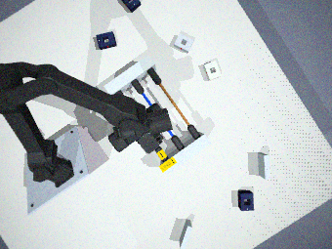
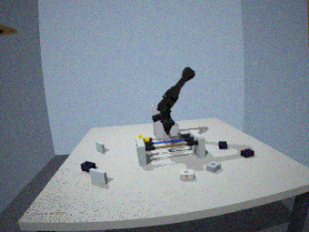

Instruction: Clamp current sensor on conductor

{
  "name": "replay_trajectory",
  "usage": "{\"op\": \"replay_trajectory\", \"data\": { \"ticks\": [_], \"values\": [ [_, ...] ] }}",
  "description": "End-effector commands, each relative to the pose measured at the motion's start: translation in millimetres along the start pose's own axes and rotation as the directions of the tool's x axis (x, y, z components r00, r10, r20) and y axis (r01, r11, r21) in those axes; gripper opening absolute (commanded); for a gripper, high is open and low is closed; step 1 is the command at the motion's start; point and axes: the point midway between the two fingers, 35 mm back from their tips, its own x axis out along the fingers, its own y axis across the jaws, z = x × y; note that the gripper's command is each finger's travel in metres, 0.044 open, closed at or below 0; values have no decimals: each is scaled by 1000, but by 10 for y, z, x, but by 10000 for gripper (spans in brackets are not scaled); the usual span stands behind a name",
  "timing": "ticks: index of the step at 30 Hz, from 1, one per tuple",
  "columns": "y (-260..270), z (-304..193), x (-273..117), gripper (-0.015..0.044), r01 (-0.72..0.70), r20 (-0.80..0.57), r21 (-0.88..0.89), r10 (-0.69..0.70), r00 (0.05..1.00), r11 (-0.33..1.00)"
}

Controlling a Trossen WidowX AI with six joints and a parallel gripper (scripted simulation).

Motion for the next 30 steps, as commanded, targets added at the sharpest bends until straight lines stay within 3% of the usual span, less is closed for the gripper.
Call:
{"op": "replay_trajectory", "data": {
  "ticks": [1, 26, 30],
  "values": [
    [5, 3, -9, 0, -2, 0, -1, 2, 1000, 1000],
    [5, 3, -9, 0, -2, 0, -1, 2, 1000, 1000],
    [5, 3, -9, 105, -2, 0, -1, 2, 1000, 1000]
  ]
}}
